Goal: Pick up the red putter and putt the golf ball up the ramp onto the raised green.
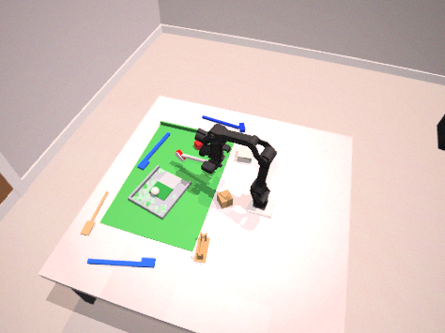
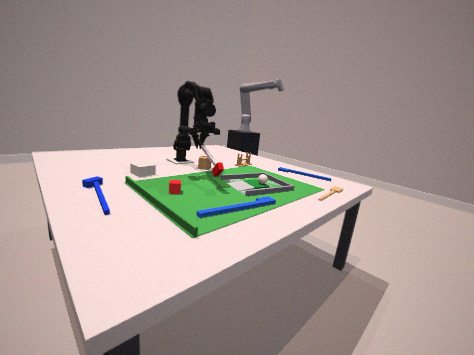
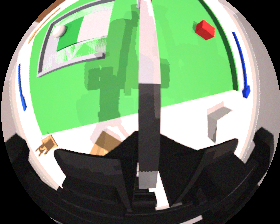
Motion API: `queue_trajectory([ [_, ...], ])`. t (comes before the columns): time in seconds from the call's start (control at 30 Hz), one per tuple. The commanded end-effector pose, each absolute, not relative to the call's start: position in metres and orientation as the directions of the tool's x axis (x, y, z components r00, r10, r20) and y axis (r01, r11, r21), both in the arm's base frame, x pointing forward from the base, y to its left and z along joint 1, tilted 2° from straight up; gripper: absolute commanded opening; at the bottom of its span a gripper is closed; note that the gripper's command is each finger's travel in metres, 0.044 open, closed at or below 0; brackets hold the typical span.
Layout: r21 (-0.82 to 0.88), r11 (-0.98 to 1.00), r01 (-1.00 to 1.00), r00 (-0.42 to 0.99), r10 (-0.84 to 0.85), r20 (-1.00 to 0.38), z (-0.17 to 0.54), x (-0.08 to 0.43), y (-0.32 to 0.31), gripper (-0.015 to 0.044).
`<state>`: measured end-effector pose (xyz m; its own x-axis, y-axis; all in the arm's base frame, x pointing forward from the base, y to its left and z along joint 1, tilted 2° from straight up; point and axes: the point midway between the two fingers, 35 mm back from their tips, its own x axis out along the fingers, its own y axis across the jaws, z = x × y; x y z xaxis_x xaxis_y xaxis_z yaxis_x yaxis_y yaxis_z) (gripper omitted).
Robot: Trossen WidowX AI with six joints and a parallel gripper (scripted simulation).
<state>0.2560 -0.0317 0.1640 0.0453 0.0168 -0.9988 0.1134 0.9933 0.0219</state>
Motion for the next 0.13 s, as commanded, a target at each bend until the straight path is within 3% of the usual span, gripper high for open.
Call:
queue_trajectory([
  [0.0,0.022,0.993,0.113,0.049,0.016,-0.999,0.1640,0.2567,-0.0318,0.0000],
  [0.1,0.022,0.993,0.113,0.049,0.016,-0.999,0.1640,0.2567,-0.0318,0.0000],
])
